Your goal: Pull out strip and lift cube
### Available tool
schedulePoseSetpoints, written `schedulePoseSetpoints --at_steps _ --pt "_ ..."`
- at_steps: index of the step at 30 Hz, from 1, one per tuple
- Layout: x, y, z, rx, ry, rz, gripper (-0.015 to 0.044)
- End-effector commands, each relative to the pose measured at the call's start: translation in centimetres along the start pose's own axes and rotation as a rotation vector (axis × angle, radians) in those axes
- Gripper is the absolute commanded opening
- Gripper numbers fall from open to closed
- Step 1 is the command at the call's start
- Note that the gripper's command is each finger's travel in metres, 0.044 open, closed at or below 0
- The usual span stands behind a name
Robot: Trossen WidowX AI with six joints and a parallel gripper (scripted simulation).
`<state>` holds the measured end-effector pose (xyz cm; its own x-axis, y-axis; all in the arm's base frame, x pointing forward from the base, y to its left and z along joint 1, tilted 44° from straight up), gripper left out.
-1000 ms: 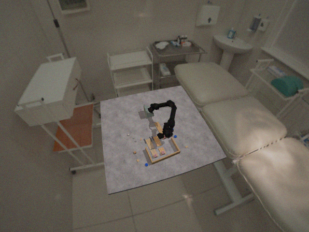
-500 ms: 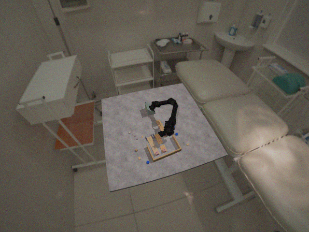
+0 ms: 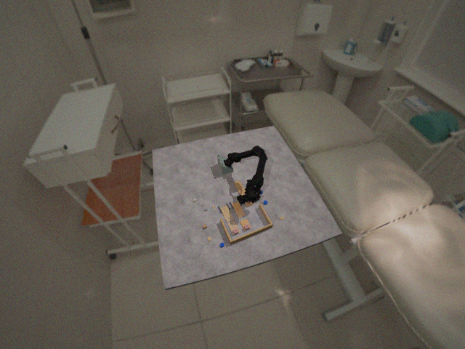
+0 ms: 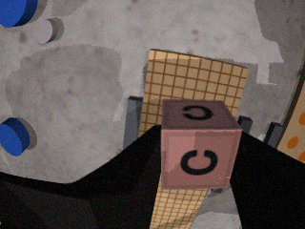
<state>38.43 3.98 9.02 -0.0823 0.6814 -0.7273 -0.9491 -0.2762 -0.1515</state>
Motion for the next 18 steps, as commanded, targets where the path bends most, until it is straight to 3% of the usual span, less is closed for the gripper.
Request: schedulePoseSetpoints --at_steps 1,18 --pt "-1.8 2.1 0.0 0.003 0.006 -0.007 0.0000" --pt "-3.1 6.7 0.3 0.006 0.004 -0.006 0.0000"
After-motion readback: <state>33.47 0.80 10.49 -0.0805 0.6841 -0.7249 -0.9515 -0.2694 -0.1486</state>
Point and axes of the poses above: the point midway between the two fingers, 35 mm back from their tips, its own x axis out along the fingers, its own z axis across the jaws, y = z × x, the point moved 7 cm from there along -x, back along the fingers, and after that the axes turned 3 degrees about x, right-handed, at the moved point
